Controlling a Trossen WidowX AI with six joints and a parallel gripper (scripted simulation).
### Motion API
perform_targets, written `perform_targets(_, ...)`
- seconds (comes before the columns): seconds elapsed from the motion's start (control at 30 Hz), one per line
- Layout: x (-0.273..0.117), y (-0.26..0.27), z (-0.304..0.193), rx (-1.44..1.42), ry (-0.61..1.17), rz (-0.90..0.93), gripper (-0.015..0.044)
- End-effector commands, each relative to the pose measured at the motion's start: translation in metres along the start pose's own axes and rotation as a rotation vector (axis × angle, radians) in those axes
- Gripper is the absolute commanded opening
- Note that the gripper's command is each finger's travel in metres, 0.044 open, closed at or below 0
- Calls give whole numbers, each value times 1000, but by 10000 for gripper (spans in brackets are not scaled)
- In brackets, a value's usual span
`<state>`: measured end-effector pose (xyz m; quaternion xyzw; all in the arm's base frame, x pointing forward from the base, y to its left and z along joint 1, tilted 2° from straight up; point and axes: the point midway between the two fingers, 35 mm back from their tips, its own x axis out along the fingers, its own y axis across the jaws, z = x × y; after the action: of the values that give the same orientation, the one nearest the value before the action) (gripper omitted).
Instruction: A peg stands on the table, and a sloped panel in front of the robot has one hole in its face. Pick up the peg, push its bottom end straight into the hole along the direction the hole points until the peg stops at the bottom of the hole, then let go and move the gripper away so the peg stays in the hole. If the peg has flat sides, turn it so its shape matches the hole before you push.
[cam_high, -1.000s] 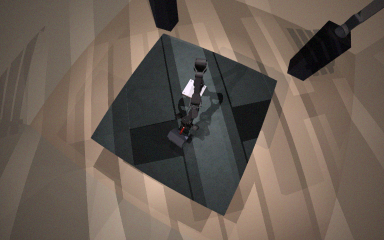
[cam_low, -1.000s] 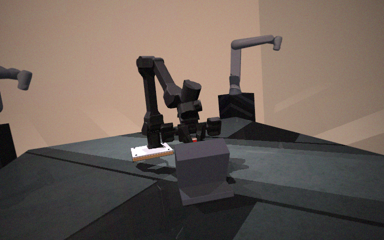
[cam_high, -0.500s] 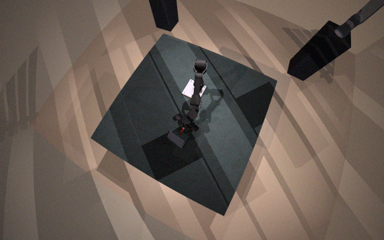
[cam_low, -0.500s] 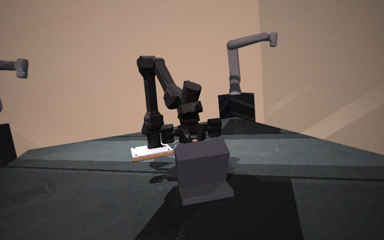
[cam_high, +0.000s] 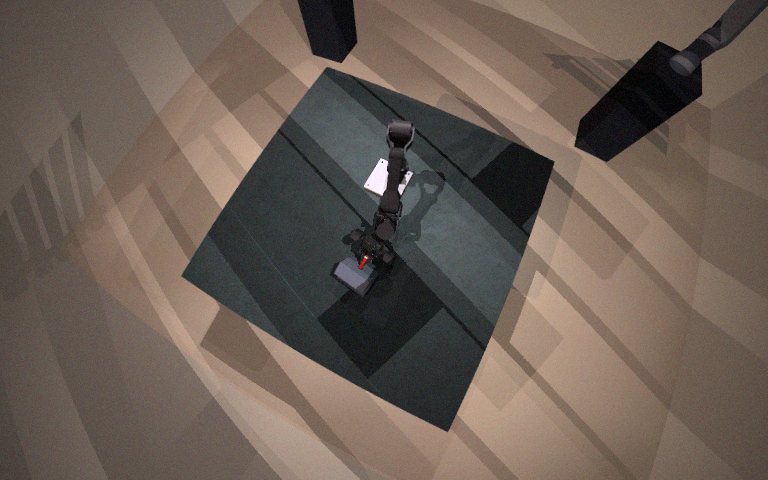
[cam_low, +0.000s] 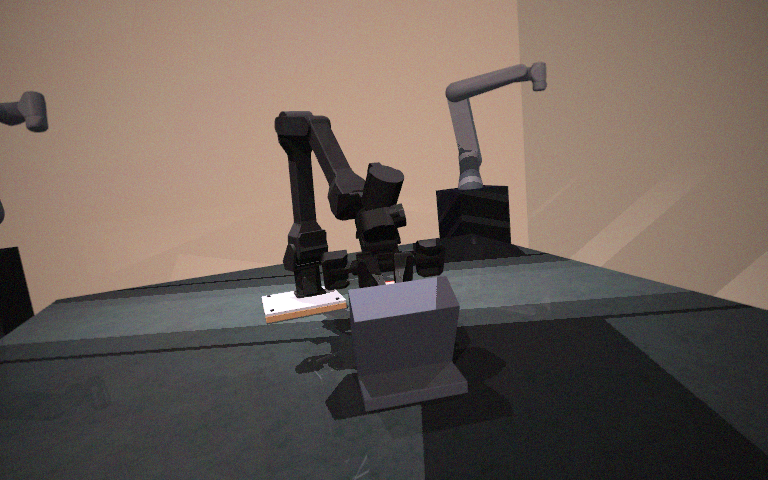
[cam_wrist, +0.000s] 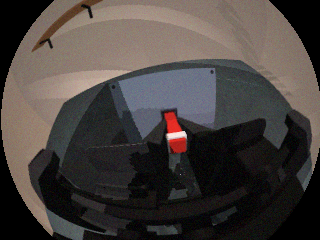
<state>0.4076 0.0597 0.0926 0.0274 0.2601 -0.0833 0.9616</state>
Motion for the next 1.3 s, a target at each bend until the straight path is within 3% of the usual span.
perform_targets(0.0, 2, 1, 3, -4, -5, 6, 0)
perform_targets(0.33, 1, 0, 0, 0, 1, 0, 0)
perform_targets(0.9, -2, 0, 1, 0, 0, 0, 440)
perform_targets(1.27, -15, 2, 2, -1, 0, 2, 440)
